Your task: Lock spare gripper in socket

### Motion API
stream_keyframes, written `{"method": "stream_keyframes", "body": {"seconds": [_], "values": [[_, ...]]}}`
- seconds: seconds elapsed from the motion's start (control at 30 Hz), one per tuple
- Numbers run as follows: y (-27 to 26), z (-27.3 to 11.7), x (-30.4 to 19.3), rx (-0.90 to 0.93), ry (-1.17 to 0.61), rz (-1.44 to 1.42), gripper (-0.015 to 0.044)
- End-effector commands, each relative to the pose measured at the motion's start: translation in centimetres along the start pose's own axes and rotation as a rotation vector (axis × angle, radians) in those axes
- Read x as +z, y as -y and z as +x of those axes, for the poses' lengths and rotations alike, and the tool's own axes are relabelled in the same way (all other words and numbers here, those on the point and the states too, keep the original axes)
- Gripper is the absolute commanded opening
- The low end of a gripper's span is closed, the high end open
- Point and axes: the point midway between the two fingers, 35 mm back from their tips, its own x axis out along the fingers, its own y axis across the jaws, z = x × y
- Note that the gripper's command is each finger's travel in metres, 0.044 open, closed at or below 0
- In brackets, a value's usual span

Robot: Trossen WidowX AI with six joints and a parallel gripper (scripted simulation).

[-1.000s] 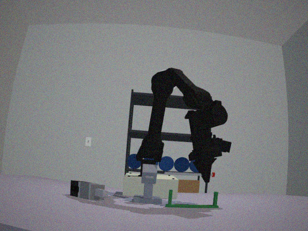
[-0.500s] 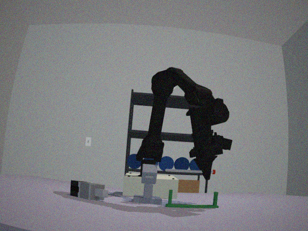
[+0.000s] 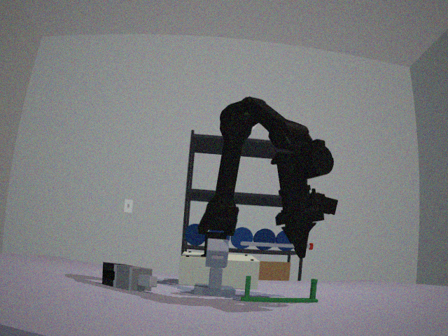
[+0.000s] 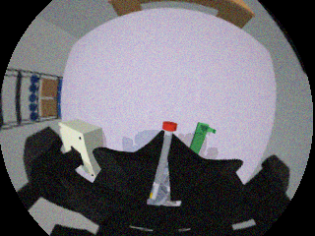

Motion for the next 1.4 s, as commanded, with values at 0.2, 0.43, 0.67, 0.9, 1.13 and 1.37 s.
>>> {"method": "stream_keyframes", "body": {"seconds": [0.2, 0.43, 0.67, 0.9, 1.13, 1.37], "values": [[2.3, -0.4, 1.2, -0.004, 0.002, 0.015, 0.0], [4.3, -0.6, 2.2, -0.009, 0.004, 0.027, 0.0], [6.2, -0.8, 3.1, -0.014, 0.006, 0.04, 0.0], [7.9, -0.9, 4.0, -0.018, 0.008, 0.052, 0.0], [9.5, -0.9, 4.8, -0.023, 0.01, 0.064, 0.0], [9.7, -0.3, 4.8, -0.024, 0.011, 0.065, 0.0]]}}
